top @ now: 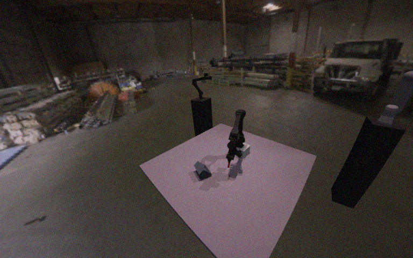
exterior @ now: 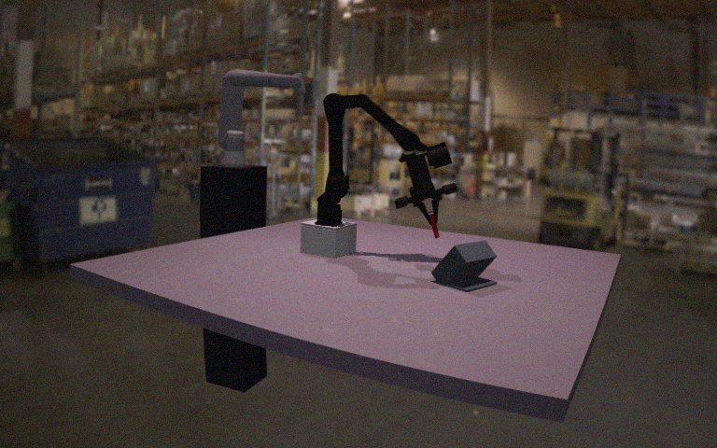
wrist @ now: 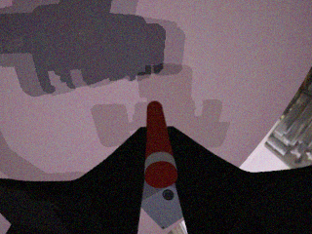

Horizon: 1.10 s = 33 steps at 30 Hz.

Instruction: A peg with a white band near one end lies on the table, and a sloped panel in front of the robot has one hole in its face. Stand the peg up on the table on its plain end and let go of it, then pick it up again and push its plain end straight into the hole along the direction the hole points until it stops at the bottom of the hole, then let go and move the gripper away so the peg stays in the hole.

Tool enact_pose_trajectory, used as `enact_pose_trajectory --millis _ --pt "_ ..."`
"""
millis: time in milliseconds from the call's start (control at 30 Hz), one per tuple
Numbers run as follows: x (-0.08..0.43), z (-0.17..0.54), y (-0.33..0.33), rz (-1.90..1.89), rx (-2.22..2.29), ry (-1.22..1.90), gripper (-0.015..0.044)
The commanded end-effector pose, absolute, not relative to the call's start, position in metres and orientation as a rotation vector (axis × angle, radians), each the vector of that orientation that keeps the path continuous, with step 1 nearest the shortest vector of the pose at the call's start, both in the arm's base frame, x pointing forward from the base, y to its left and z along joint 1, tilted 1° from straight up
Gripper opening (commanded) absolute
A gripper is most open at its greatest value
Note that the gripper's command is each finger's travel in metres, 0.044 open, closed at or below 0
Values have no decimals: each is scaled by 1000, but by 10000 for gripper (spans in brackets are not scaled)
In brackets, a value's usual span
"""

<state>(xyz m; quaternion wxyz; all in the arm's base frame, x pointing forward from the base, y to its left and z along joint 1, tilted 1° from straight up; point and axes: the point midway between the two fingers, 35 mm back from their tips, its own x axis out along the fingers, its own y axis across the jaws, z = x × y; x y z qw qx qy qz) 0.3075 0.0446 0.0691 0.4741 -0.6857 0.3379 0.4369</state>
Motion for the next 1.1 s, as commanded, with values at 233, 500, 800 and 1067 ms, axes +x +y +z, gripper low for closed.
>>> enact_pose_trajectory --millis 233,500,800,1067 --pt "316 70 24 902 -1624 855 0" --pt "321 72 8 782 -1582 868 0" --pt "325 76 -9 648 -1532 878 0" --pt "327 79 -25 531 -1485 882 0"
